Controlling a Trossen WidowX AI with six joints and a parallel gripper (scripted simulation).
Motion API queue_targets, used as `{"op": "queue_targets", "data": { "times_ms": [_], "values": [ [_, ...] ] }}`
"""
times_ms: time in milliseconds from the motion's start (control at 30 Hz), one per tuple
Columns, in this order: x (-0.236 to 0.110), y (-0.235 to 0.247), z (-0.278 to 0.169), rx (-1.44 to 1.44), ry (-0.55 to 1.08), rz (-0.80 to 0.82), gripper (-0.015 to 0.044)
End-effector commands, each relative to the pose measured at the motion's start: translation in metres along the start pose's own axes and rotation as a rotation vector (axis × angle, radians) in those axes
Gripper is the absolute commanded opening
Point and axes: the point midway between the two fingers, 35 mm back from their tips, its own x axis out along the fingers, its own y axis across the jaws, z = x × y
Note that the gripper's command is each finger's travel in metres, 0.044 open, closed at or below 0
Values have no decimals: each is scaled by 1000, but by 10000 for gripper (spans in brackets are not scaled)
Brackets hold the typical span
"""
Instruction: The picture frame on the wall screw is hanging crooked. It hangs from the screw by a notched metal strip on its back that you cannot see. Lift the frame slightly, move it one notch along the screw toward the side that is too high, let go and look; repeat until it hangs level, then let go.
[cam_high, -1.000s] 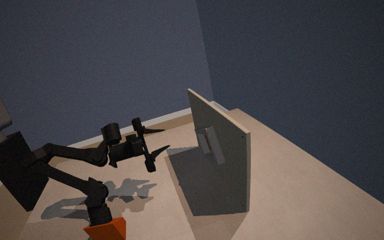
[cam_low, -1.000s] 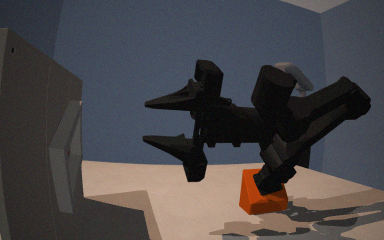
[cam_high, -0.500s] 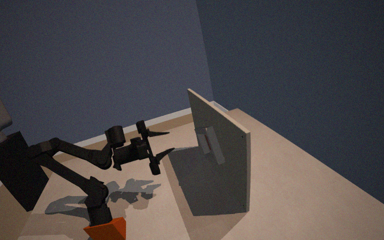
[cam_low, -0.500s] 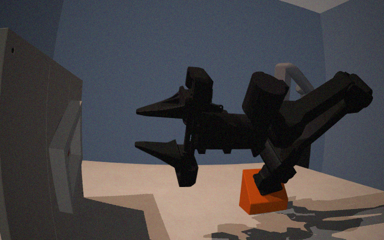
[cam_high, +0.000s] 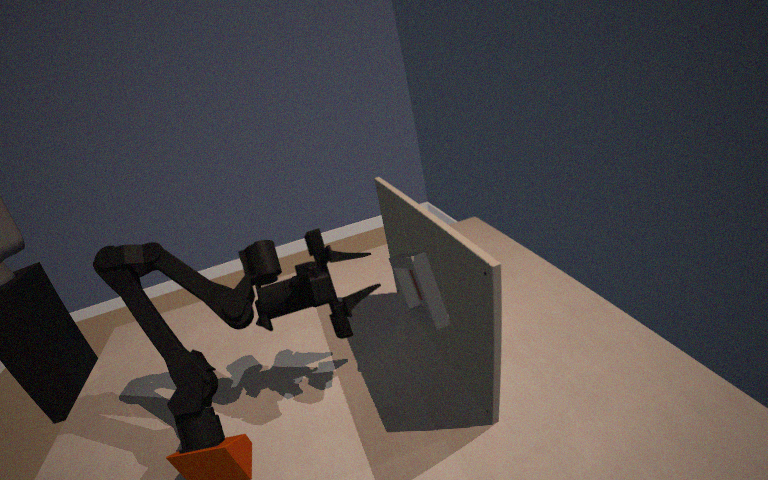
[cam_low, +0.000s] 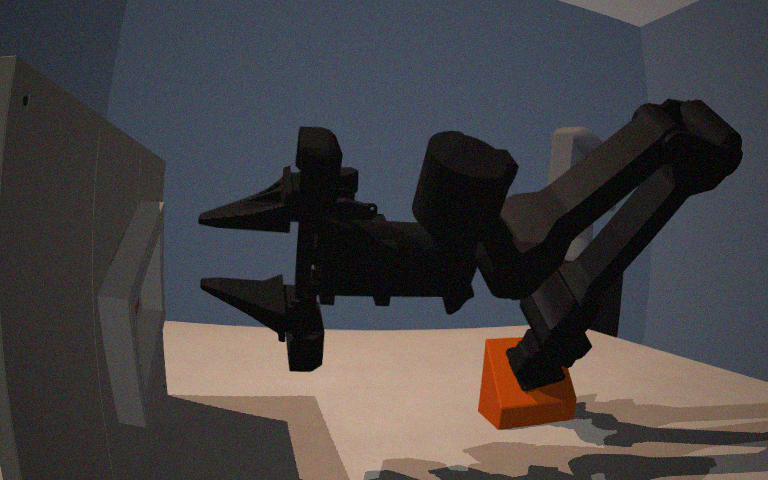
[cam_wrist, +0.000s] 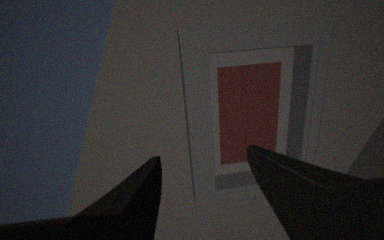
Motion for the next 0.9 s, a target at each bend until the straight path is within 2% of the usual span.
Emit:
{"op": "queue_targets", "data": {
  "times_ms": [0,567,867],
  "values": [
    [21,-4,2,1,3,1,260],
    [23,-4,2,1,3,1,260],
    [35,-3,2,1,3,2,260]
  ]
}}
